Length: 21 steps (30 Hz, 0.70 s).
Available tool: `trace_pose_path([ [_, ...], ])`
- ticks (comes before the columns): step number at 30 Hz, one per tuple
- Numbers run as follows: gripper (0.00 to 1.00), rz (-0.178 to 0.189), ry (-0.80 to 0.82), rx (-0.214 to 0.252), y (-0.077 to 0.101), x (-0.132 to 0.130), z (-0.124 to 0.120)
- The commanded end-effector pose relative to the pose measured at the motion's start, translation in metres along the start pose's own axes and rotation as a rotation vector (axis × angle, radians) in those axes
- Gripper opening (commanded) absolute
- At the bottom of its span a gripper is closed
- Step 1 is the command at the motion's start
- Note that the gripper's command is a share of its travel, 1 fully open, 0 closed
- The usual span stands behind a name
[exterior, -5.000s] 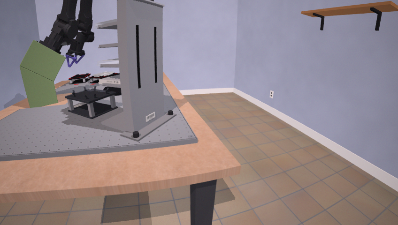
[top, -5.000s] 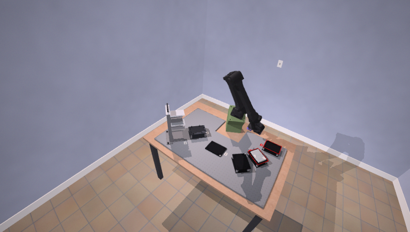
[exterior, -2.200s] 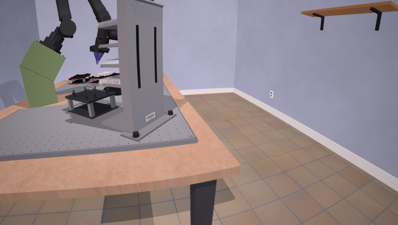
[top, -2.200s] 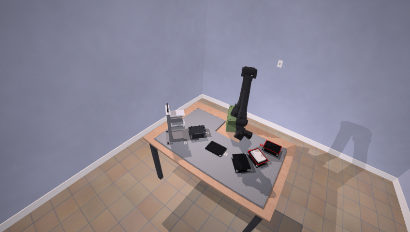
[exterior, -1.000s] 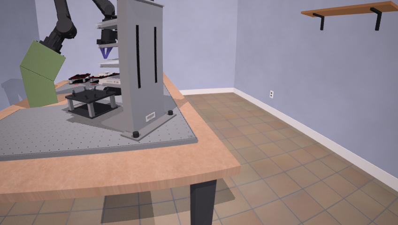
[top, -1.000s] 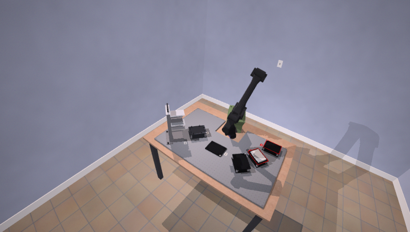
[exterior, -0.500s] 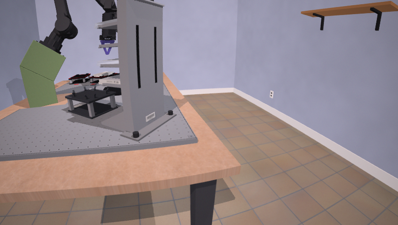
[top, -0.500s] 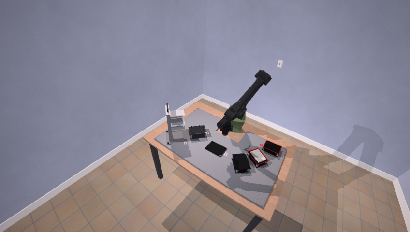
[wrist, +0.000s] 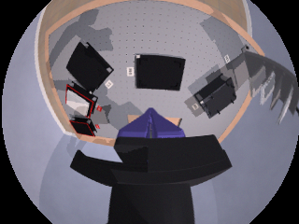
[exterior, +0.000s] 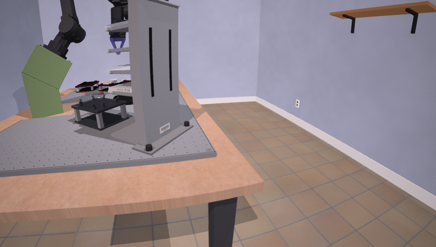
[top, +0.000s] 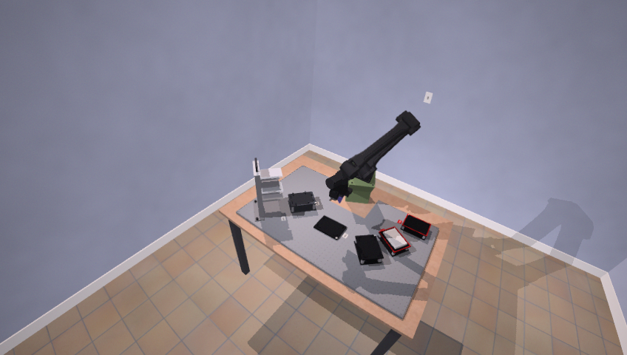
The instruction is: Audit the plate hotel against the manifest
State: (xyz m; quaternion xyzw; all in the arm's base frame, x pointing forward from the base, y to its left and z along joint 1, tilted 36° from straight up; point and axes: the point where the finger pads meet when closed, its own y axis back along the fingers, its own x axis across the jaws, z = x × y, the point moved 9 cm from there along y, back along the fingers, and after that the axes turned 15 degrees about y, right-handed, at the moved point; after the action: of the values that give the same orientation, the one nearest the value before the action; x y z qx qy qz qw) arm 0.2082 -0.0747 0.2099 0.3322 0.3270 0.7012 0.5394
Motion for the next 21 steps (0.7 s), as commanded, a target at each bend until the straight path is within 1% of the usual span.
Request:
trace_pose_path([
  [1,0.00,-0.049,-0.061,-0.060,0.026,-0.010,0.018],
  [3,0.00,-0.049,-0.061,-0.060,0.026,-0.010,0.018],
  [11,0.00,-0.055,-0.049,-0.060,0.049,-0.011,0.017],
  [13,0.00,-0.056,-0.049,-0.060,0.050,-0.011,0.017],
  [14,0.00,-0.043,-0.061,-0.042,0.045,-0.018,0.016],
  [18,0.00,-0.057,-0.049,-0.056,0.045,-0.034,0.015],
  [20,0.00,-0.057,-0.049,-0.056,0.045,-0.034,0.015],
  [21,0.00,-0.049,-0.056,-0.046,0.045,-0.036,0.013],
])
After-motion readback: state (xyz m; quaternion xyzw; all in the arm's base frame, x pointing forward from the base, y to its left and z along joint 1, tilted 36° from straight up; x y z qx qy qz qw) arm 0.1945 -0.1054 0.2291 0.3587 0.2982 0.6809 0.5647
